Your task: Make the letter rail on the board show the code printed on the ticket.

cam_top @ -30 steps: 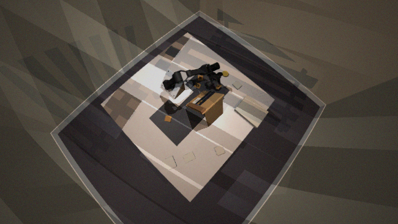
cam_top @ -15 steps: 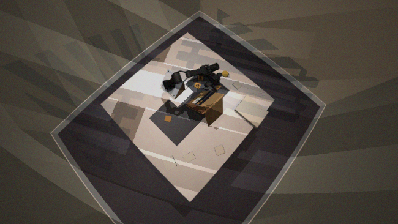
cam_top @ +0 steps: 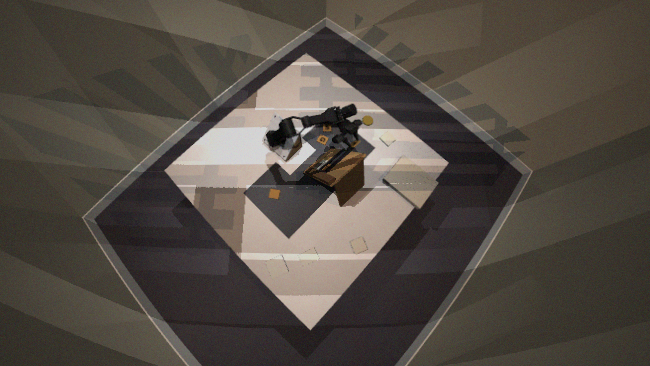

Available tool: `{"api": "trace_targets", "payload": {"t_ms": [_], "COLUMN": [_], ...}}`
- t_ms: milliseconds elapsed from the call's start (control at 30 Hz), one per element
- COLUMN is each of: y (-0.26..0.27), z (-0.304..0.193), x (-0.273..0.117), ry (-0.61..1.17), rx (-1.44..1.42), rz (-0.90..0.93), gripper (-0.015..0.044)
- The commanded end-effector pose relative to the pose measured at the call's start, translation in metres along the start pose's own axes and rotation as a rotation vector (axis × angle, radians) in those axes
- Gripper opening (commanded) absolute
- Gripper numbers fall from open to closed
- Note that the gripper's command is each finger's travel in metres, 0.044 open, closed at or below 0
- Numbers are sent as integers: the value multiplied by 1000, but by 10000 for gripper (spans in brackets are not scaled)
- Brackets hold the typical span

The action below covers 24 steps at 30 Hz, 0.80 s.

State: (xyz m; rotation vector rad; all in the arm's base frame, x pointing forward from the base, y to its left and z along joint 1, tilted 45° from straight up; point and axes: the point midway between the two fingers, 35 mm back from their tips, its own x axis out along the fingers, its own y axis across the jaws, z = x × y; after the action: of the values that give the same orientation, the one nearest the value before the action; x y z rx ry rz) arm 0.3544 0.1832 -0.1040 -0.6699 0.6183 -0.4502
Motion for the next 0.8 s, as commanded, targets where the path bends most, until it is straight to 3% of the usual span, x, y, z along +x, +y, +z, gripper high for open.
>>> {"api": "trace_targets", "payload": {"t_ms": [0, 767], "y": [-3, -14], "z": [0, 0], "x": [-1, 0], "ry": [0, 0], "rx": [-3, -4], "rz": [1, 1], "gripper": [0, 0]}}
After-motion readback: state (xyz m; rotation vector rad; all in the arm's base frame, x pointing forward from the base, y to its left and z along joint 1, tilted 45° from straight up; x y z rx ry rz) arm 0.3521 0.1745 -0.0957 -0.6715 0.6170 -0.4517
